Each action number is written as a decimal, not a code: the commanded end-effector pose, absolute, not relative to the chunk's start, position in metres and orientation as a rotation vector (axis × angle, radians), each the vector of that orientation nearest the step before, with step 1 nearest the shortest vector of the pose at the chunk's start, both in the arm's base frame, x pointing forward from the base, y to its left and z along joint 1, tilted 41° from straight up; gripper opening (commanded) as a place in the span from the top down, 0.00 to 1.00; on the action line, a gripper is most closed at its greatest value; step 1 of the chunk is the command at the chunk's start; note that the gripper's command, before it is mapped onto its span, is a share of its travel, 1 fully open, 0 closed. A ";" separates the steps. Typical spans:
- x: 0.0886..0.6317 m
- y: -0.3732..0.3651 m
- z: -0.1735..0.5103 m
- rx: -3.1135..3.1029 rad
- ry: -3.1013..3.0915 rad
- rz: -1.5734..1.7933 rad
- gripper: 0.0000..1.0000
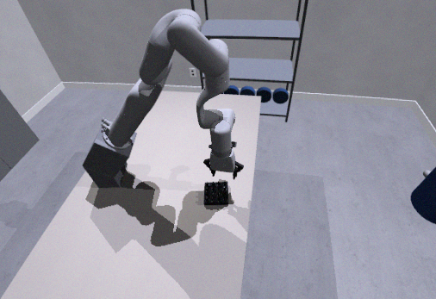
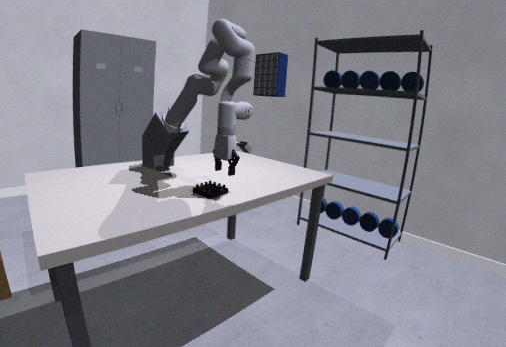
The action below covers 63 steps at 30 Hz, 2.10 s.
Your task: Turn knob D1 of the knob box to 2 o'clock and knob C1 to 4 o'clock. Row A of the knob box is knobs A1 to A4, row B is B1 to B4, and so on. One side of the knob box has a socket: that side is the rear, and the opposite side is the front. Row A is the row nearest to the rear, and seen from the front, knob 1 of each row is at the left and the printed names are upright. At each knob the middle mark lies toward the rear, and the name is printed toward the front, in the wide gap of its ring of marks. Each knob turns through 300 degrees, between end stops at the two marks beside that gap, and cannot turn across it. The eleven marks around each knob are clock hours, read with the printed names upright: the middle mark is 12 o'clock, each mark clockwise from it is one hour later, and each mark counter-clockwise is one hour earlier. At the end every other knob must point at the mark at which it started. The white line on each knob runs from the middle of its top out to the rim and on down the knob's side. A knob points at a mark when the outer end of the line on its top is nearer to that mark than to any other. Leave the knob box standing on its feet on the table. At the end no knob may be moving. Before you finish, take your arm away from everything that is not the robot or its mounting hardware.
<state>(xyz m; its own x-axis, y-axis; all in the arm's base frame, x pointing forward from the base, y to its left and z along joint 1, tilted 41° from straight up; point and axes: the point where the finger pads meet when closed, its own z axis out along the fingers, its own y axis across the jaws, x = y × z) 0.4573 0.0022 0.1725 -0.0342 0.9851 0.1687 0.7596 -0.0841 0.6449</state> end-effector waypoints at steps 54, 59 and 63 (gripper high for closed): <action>0.394 -0.013 0.248 1.893 1.839 0.856 0.00; 0.394 -0.013 0.248 1.893 1.839 0.856 0.00; 0.394 -0.013 0.248 1.893 1.839 0.856 0.00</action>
